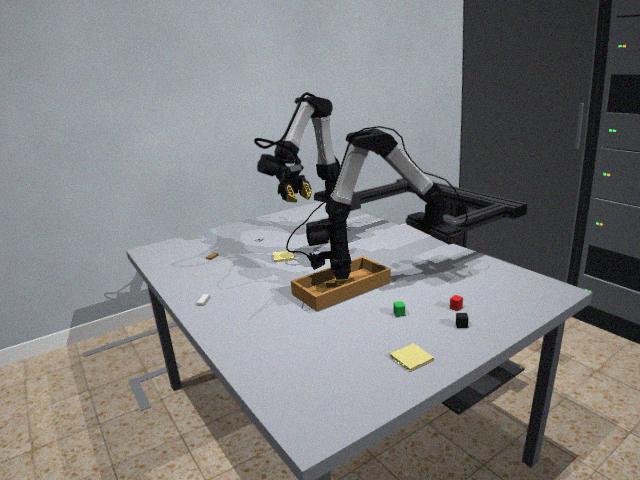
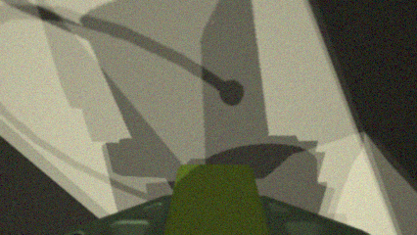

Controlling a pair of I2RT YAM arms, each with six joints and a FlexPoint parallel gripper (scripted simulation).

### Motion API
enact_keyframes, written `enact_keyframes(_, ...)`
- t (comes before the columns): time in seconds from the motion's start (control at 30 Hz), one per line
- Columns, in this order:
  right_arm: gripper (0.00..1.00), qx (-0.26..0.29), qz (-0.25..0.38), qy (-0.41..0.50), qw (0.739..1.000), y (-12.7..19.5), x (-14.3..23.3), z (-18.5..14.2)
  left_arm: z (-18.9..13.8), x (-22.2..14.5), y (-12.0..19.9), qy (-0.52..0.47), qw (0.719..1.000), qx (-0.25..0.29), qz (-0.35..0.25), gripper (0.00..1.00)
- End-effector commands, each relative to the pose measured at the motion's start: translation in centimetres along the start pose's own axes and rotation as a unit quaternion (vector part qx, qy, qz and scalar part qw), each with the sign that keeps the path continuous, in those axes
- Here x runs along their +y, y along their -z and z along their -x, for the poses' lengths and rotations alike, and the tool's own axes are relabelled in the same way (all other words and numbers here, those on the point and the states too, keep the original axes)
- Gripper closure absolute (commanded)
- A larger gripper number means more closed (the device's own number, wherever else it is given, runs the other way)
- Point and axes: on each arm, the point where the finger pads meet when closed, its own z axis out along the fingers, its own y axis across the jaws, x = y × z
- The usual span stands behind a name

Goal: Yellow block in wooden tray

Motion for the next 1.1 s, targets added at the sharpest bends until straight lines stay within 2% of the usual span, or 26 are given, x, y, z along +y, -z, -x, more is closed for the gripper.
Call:
enact_keyframes(0.0, 0.51, -0.004, 0.000, 0.006, 1.000, 0.2, -0.5, 0.6, -0.2, -0.1, -1.5, 0.005, 1.000, -0.003, -0.002, 0.82)
enact_keyframes(0.07, 0.51, -0.004, 0.000, 0.006, 1.000, 0.2, -0.5, 0.6, 0.0, -0.1, -1.2, 0.006, 1.000, -0.009, -0.001, 0.82)
enact_keyframes(0.17, 0.51, -0.002, 0.001, 0.006, 1.000, 0.2, -0.1, 0.5, 0.3, -0.2, 0.8, 0.006, 1.000, -0.017, 0.001, 0.48)
enact_keyframes(0.2, 0.51, -0.002, 0.001, 0.006, 1.000, 0.2, -0.1, 0.5, 0.2, -0.3, 1.4, 0.005, 1.000, -0.014, 0.000, 0.46)
enact_keyframes(0.3, 0.51, -0.002, 0.001, 0.006, 1.000, 0.2, -0.1, 0.5, 0.7, -0.2, 3.4, 0.004, 1.000, -0.021, 0.001, 0.46)
enact_keyframes(0.37, 0.51, -0.002, 0.001, 0.006, 1.000, 0.2, -0.1, 0.5, 0.7, -0.2, 3.4, 0.004, 1.000, -0.021, 0.001, 0.46)
enact_keyframes(0.57, 0.51, -0.002, 0.001, 0.006, 1.000, 0.2, -0.1, 0.5, 1.0, -0.1, 7.7, 0.004, 1.000, -0.026, 0.002, 0.46)
enact_keyframes(0.6, 0.51, -0.002, 0.001, 0.006, 1.000, 0.2, -0.1, 0.5, 1.0, -0.1, 8.2, 0.004, 1.000, -0.025, 0.002, 0.39)
enact_keyframes(0.67, 0.51, -0.002, 0.001, 0.006, 1.000, 0.2, -0.1, 0.5, 1.0, -0.2, 8.9, 0.003, 1.000, -0.028, 0.000, 0.39)
enact_keyframes(0.87, 0.51, -0.002, 0.001, 0.006, 1.000, 0.2, -0.1, 0.5, 1.6, 0.2, 9.5, -0.002, 0.996, -0.089, 0.003, 0.39)
enact_keyframes(0.93, 0.51, -0.002, 0.001, 0.006, 1.000, 0.2, -0.1, 0.5, 1.6, 0.2, 9.5, -0.002, 0.996, -0.089, 0.003, 0.39)
enact_keyframes(1.07, 0.51, -0.002, 0.002, 0.005, 1.000, 0.2, -0.1, 0.5, 1.2, 0.3, 10.3, -0.006, 0.990, -0.140, 0.005, 0.39)
